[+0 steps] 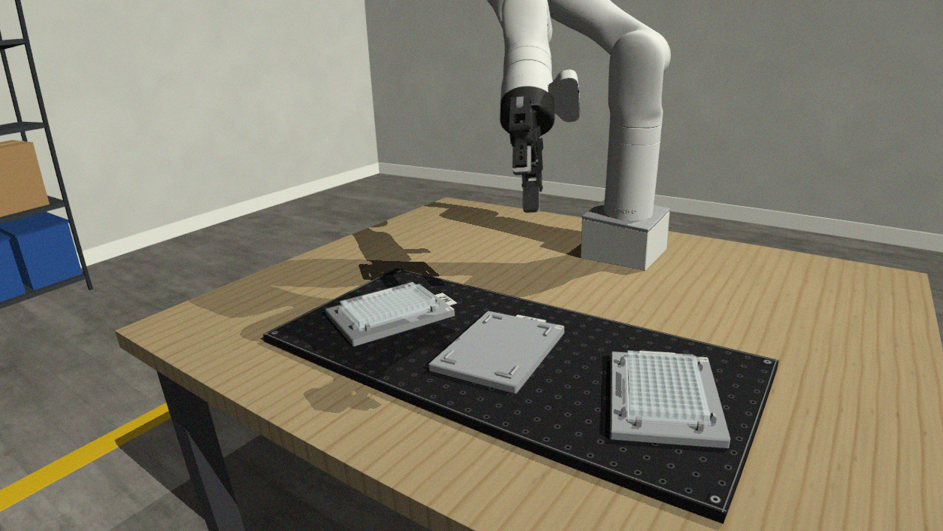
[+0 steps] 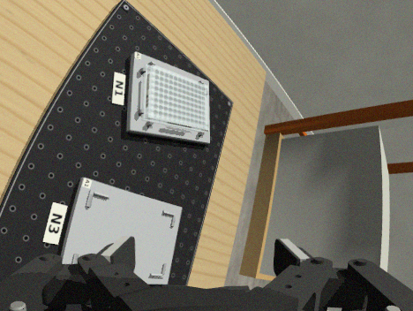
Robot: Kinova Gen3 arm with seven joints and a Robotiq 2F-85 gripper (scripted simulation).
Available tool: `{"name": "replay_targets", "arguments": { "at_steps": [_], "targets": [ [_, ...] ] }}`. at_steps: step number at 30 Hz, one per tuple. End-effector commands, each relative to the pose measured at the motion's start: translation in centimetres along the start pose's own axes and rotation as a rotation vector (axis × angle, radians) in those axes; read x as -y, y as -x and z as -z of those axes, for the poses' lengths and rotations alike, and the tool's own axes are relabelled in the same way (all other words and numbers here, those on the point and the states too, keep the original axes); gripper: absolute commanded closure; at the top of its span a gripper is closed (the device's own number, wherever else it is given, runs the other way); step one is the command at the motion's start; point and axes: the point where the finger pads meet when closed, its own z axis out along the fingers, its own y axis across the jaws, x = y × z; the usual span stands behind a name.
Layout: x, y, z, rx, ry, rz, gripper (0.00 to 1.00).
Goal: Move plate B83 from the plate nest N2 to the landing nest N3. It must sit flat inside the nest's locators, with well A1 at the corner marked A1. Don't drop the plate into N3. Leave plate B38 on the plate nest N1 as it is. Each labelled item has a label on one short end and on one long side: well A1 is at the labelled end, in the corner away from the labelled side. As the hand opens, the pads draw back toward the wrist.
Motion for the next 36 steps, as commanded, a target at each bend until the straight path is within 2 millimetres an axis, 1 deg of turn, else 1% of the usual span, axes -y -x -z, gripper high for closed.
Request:
{"name": "replay_targets", "arguments": {
  "at_steps": [1,14,16,31,33,36],
  "targets": [
    [0.3,1.6,0.1,-0.030,0.027,-0.030,0.00],
    [1.4,3.8,-0.6,-0.054,-0.071,0.054,0.00],
    [1.4,3.8,-0.6,-0.054,-0.071,0.054,0.00],
    [2.7,6.6,-1.4,-0.080,-0.180,0.159,0.00],
    [2.7,6.6,-1.4,-0.080,-0.180,0.159,0.00],
    [2.9,7.1,-1.6,-0.085,-0.201,0.176,0.00]
  ]
}}
